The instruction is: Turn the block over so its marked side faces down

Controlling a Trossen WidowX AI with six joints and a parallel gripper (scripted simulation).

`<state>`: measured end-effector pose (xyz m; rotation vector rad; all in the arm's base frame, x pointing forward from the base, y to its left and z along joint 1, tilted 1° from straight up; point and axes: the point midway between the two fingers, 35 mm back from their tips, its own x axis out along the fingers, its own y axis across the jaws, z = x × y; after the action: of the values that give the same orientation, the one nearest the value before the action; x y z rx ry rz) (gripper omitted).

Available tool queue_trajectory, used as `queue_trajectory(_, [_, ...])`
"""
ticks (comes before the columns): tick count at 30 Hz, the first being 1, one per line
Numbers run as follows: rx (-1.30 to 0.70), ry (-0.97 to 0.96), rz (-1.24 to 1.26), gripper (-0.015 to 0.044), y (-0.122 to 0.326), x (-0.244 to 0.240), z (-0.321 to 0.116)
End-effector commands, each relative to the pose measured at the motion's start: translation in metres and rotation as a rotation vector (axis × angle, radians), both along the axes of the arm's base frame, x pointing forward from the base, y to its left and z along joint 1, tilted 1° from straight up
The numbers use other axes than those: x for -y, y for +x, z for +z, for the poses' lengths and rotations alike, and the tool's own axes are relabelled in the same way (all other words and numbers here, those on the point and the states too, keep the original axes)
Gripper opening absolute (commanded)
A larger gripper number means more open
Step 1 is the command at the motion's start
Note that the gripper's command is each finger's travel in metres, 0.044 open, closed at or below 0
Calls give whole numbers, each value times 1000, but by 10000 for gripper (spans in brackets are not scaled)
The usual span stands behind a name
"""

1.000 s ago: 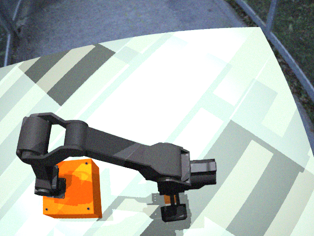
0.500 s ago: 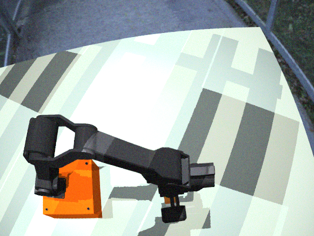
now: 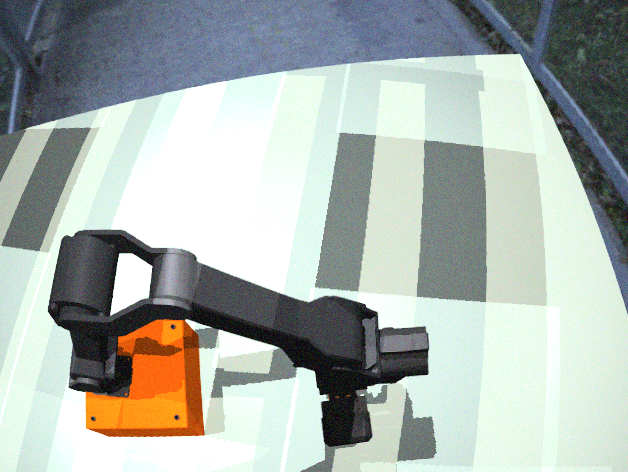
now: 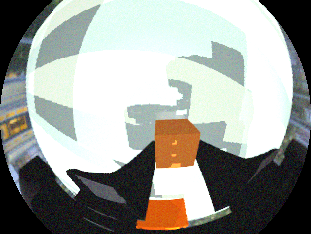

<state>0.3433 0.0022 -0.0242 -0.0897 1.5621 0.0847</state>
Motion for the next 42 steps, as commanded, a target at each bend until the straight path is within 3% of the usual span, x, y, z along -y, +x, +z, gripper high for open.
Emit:
queue_trajectory(1, [0,-2,-6,131,0,0,-1])
queue_trajectory(11, [0,-2,-6,64,0,0,-1])
queue_trajectory(14, [1,-2,-6,0,0,0,11])
queue_trajectory(22, [11,0,-6,0,0,0,29])
queue_trajectory(42, [331,37,-8,0,1,1,18])
